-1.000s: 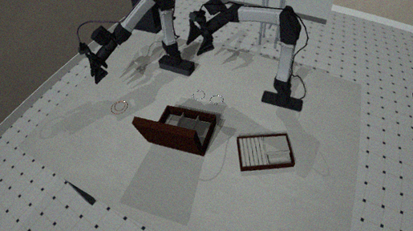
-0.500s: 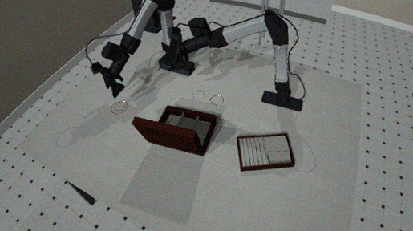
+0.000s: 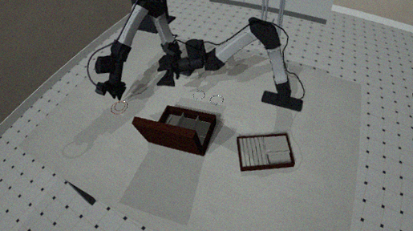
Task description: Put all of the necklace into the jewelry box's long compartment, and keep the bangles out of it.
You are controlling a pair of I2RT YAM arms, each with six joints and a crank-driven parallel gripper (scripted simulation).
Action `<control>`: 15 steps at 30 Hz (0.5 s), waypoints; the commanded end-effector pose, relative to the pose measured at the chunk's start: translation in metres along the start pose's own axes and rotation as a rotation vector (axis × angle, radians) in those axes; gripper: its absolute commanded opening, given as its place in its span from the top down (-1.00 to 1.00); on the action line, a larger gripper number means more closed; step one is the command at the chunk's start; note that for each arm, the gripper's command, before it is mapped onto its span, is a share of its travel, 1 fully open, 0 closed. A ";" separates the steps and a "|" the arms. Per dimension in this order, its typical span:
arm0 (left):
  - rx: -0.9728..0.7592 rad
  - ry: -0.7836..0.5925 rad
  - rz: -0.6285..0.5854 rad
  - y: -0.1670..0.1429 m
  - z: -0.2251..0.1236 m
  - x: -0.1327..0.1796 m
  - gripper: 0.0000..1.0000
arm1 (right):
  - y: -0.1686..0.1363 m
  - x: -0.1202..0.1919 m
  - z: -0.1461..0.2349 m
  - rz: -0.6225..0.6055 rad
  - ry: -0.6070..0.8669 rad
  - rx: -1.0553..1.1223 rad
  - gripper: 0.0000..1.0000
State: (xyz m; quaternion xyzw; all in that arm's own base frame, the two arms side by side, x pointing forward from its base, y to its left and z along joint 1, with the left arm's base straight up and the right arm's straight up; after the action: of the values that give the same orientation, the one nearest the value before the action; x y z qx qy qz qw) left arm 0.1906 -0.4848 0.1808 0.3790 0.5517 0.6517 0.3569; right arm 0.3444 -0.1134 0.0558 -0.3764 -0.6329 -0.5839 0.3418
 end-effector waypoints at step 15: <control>-0.012 -0.013 -0.072 -0.009 0.002 -0.010 -1.00 | 0.025 -0.027 -0.014 0.416 0.252 0.675 0.67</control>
State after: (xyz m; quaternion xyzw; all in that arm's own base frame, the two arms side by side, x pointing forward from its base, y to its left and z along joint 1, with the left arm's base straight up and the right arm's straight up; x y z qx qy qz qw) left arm 0.1938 -0.4920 0.1653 0.3714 0.5546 0.6458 0.3707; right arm 0.3796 -0.1289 0.0382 -0.3060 -0.6651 -0.3700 0.5720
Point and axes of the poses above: on each arm, the point where the finger pads meet when closed, its own x axis back along the fingers, its own z axis across the jaws, y = z × x, the point moved 5 cm from there along x, back along the fingers, and after that the axes turned 9 degrees about -x, right-handed, at the moved point
